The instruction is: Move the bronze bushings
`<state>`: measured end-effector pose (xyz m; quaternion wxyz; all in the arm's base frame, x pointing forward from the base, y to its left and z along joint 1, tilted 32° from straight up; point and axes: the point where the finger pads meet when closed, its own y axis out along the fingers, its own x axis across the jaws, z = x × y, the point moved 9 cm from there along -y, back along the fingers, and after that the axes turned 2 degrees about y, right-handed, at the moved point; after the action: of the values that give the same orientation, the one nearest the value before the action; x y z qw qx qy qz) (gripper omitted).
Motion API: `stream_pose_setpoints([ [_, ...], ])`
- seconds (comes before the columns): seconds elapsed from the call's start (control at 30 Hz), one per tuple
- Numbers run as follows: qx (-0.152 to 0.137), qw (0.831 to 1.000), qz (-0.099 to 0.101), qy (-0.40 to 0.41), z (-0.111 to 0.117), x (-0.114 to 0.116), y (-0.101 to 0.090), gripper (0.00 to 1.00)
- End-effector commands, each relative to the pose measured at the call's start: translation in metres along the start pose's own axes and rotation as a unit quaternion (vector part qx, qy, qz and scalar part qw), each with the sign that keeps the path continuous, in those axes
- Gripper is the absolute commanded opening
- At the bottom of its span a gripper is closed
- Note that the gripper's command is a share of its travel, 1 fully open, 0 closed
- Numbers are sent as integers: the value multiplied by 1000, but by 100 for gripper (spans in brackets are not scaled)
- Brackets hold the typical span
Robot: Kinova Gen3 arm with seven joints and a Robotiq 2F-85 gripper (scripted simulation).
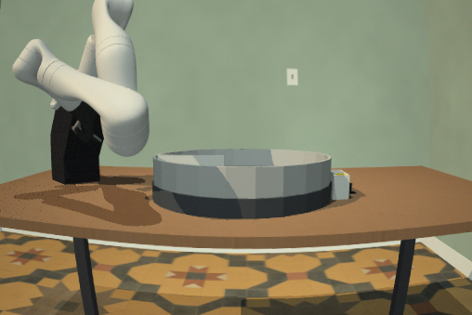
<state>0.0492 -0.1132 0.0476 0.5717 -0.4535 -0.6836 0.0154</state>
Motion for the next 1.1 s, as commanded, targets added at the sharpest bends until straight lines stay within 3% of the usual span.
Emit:
stream_pose_setpoints([
  [0.0,0,1000,0,0,0,0,0,100],
  [0.73,6,1000,4,4,-1,0,-1,100],
  [1.07,61,997,40,10,-11,-3,-10,100],
])
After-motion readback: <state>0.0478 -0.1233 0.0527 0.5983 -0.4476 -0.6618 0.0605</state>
